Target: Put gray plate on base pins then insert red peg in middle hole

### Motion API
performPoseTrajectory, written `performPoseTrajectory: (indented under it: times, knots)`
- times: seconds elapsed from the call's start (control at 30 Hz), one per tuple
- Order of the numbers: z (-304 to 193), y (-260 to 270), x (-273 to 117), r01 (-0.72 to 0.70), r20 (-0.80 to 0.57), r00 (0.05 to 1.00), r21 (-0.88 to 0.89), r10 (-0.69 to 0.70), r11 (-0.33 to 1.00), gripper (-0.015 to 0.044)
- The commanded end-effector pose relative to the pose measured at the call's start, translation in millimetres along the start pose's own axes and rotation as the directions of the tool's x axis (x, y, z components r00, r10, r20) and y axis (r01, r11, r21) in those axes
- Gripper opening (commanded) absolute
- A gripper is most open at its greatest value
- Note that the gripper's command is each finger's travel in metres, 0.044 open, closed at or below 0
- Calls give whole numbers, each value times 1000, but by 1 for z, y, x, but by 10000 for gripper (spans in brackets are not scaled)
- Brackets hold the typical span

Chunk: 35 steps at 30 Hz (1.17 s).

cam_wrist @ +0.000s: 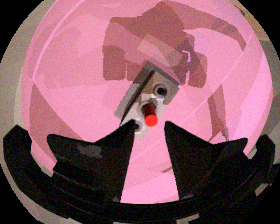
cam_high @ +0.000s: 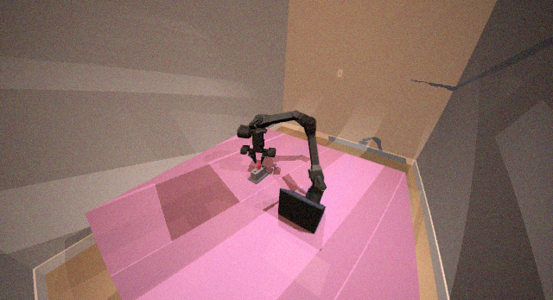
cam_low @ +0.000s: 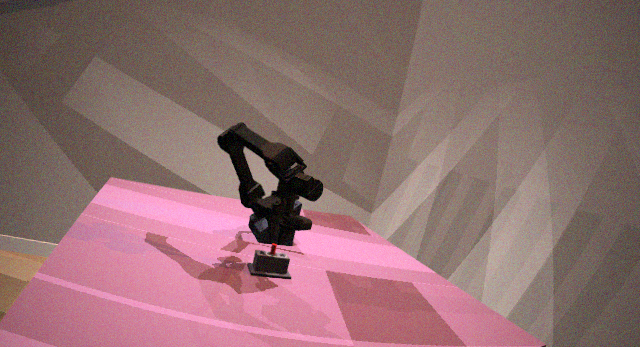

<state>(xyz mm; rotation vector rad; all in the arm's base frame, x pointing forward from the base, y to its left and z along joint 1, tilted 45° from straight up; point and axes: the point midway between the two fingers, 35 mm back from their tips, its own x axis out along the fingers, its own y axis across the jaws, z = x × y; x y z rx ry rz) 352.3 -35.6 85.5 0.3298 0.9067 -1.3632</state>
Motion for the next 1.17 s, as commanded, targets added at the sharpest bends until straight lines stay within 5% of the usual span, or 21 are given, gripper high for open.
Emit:
performPoseTrajectory:
  times: [0.0, 1.13]
  knots:
    - [0, 0, 0, 0, 0, 1000, 0, 0, 1000, 150]
    - [0, -3, -20, -3, 5, 1000, -6, 3, 1000, 150]
